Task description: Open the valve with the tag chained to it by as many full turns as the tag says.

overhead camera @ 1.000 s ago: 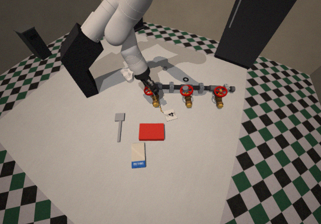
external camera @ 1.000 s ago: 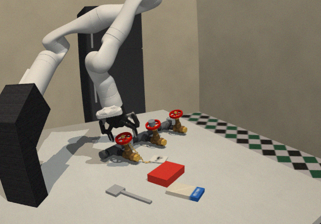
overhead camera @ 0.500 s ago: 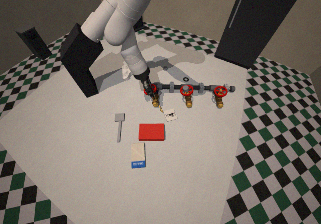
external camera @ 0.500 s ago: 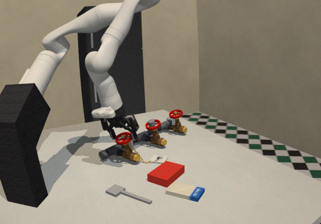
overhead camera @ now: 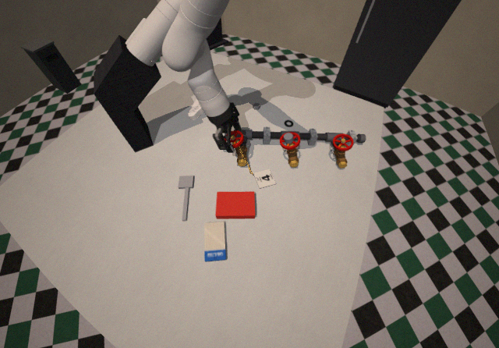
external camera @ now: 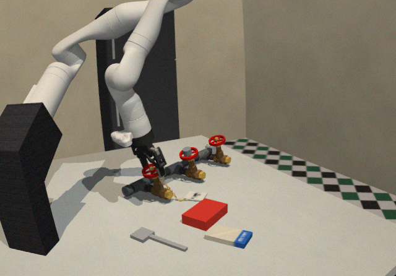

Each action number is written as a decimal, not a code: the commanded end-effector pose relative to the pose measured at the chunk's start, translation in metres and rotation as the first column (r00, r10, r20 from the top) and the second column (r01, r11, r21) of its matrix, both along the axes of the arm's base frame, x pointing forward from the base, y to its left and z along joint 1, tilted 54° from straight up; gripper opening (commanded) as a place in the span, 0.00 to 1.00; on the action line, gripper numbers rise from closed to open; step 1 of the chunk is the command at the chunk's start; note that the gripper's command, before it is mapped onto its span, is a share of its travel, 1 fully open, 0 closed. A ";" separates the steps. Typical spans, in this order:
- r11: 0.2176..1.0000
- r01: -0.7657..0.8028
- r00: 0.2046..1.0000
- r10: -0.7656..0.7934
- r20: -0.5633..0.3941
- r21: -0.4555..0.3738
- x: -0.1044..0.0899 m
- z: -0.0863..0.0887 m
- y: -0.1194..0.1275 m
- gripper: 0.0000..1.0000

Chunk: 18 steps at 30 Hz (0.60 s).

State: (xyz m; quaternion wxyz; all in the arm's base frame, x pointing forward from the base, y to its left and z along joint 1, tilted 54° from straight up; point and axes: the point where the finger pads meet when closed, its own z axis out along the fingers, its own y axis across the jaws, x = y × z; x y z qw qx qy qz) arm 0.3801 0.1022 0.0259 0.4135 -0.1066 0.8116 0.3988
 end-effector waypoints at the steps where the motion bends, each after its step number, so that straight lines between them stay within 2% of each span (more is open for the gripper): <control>1: 0.997 0.031 0.996 -0.025 -0.089 0.064 -0.001 -0.001 -0.001 1.00; 7: 0.975 0.130 0.961 -0.080 -0.264 0.181 -0.001 -0.002 -0.001 1.00; 14: 0.920 0.265 0.880 -0.109 -0.462 0.289 -0.001 -0.002 -0.001 1.00; 16: 0.920 0.265 0.880 -0.109 -0.462 0.289 -0.001 -0.002 -0.001 1.00; 18: 0.900 0.305 0.851 -0.110 -0.514 0.312 -0.001 -0.002 -0.001 1.00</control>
